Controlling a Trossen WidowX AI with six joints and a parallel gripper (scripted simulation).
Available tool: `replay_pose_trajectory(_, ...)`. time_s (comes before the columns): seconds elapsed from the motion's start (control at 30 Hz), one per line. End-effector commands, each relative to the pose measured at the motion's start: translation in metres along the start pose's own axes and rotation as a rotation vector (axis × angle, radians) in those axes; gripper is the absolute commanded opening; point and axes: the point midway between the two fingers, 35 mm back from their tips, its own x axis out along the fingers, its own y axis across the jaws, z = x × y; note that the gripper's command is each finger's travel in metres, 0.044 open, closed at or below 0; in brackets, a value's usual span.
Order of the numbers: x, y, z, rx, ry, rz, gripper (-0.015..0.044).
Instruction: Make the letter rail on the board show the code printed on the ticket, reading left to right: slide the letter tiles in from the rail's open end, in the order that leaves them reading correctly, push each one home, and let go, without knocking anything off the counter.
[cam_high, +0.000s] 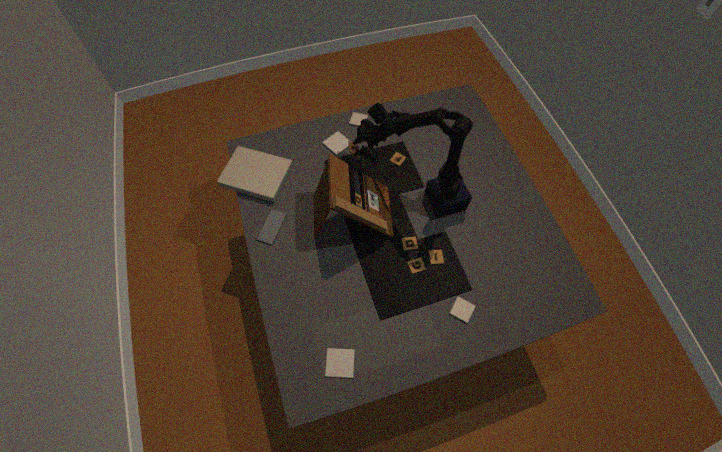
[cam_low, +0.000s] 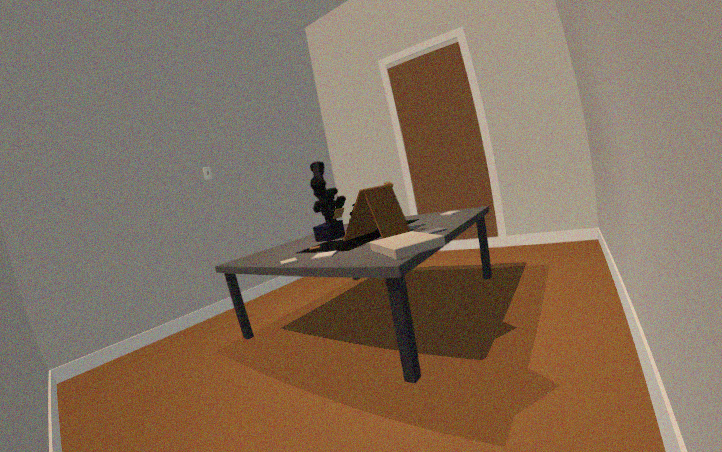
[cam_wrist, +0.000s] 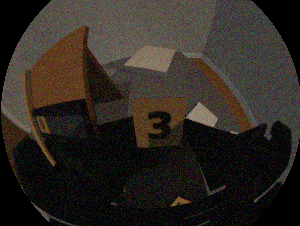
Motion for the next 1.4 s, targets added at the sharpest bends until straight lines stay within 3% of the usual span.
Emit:
replay_pose_trajectory(0.0,0.0,0.003,-0.002,0.006,0.002,-0.003,0.0)
replay_pose_trajectory(1.37,0.0,0.023,-0.002,0.008,0.002,-0.002,0.0)
